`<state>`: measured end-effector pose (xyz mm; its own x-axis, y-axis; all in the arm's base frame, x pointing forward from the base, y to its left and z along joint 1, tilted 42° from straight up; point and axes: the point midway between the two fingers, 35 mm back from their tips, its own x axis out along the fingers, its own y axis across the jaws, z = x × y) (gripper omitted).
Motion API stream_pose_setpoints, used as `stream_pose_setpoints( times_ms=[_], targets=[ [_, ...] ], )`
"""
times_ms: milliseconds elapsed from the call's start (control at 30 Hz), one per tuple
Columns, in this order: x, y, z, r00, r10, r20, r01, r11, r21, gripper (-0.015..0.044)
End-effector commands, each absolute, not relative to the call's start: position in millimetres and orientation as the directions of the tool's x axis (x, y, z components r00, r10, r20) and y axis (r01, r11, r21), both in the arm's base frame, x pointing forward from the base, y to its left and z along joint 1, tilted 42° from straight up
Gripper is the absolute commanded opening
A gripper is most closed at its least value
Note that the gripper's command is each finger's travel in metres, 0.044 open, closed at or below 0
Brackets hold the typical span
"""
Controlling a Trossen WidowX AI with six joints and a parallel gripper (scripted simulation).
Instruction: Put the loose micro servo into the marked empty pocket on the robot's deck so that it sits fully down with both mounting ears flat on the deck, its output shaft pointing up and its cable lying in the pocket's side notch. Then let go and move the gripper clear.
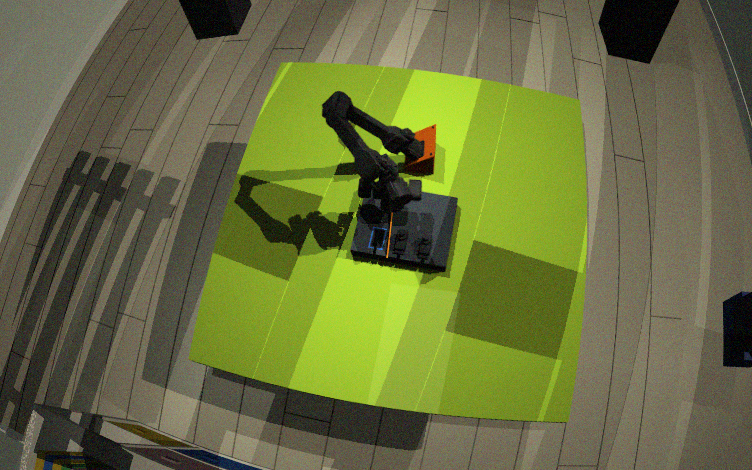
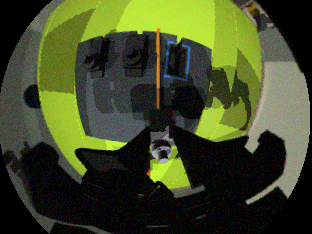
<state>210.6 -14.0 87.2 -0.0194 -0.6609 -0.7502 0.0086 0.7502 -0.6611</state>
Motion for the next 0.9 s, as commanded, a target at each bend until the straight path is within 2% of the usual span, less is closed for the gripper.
stream_pose_setpoints(
  times_ms=[0, 67, 300, 867],
  targets=[
    [211, -14, 88, -0.015, -0.663, -0.748, 0.007, 0.748, -0.663, 0.0052],
    [212, -11, 91, -0.015, -0.663, -0.749, 0.007, 0.749, -0.663, 0.0000],
    [211, 4, 110, -0.016, -0.662, -0.749, 0.006, 0.749, -0.663, 0.0000],
    [227, 6, 109, -0.015, -0.662, -0.749, 0.007, 0.749, -0.662, 0.0000]
  ],
)
